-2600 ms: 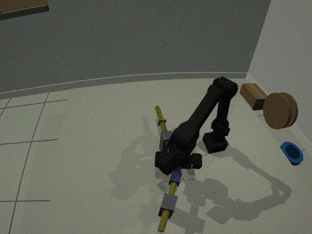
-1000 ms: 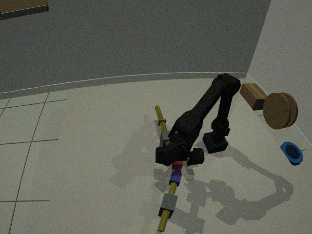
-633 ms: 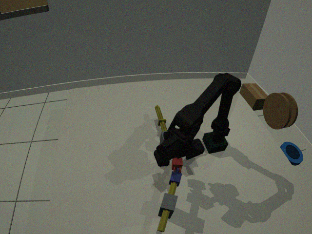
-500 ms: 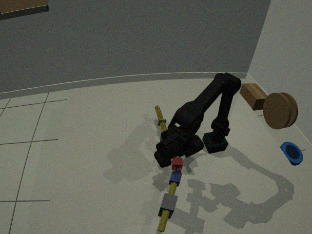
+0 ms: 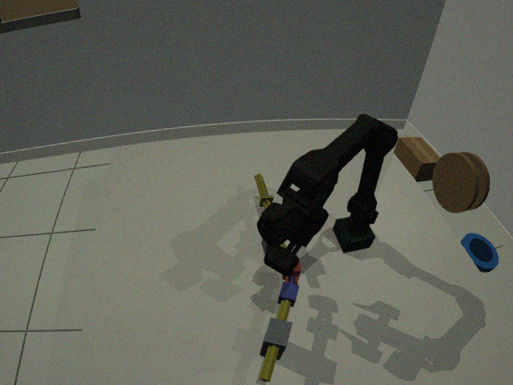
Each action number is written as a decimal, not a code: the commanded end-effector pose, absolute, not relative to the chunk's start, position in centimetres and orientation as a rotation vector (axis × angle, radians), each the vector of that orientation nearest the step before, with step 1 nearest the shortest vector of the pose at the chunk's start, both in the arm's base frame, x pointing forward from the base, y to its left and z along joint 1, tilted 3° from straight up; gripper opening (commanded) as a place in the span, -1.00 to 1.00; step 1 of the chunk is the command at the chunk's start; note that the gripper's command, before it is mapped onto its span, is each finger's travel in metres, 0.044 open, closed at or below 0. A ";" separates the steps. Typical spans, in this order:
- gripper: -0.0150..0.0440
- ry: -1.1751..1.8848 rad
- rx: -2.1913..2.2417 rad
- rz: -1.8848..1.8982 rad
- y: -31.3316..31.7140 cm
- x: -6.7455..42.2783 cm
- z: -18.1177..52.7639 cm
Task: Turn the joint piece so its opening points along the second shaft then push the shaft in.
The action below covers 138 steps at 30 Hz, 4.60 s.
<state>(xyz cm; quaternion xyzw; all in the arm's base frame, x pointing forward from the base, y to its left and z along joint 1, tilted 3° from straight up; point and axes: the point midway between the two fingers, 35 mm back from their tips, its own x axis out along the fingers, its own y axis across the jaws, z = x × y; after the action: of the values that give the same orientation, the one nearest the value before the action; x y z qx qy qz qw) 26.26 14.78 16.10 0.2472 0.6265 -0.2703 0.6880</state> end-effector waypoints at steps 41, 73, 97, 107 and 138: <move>1.00 1.497 0.072 -0.081 10.5 24.5 18.2; 1.00 1.347 0.894 -0.781 10.3 24.5 17.1; 1.00 1.096 1.452 -1.263 10.1 24.5 16.3; 1.00 1.096 1.452 -1.263 10.2 25.0 13.9; 1.00 1.097 1.454 -1.262 12.9 25.8 7.5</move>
<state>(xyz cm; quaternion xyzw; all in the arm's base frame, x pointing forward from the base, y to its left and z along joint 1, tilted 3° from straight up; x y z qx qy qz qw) 25.78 12.87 7.92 0.5870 0.4442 -0.5076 0.4477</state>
